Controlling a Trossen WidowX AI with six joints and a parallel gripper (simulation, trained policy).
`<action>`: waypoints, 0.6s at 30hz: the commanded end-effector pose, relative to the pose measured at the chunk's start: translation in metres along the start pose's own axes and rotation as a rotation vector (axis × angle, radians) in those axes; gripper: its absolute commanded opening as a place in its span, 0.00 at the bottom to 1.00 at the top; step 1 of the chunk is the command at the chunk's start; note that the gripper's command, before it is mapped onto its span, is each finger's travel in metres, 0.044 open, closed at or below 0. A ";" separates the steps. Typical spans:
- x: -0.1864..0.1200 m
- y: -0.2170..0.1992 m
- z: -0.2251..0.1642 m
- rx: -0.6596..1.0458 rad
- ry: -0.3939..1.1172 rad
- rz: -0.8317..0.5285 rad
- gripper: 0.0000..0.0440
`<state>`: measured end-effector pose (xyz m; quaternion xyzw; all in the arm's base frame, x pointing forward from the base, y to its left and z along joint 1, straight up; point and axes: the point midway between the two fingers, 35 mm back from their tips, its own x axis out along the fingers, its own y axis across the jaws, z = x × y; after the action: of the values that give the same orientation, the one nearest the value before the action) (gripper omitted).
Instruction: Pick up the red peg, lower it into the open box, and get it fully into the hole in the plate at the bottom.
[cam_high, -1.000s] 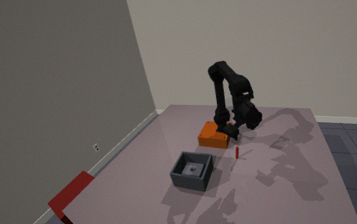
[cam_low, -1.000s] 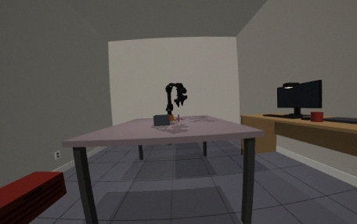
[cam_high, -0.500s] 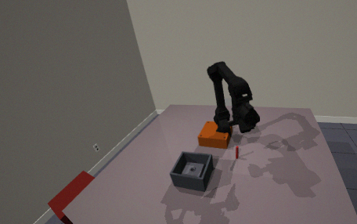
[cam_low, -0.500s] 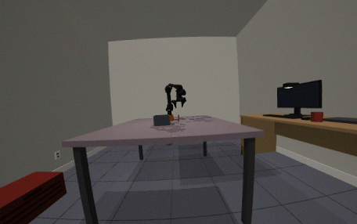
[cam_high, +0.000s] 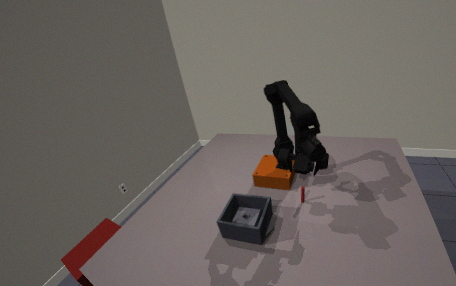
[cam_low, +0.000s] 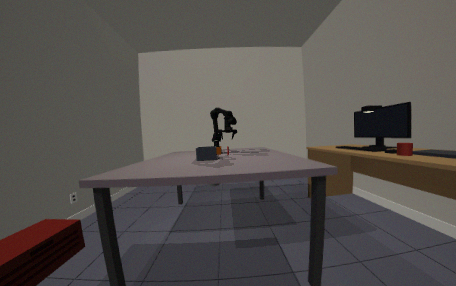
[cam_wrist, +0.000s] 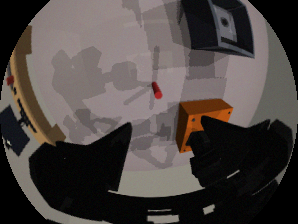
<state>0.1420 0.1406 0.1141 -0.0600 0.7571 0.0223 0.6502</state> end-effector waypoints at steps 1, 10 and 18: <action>0.005 -0.003 0.000 0.095 -0.009 -0.005 1.00; 0.029 -0.007 0.002 0.409 -0.018 -0.010 1.00; 0.062 -0.004 0.011 0.657 -0.051 0.019 1.00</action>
<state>0.1430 0.1342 0.0598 0.1453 0.7154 -0.1980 0.6541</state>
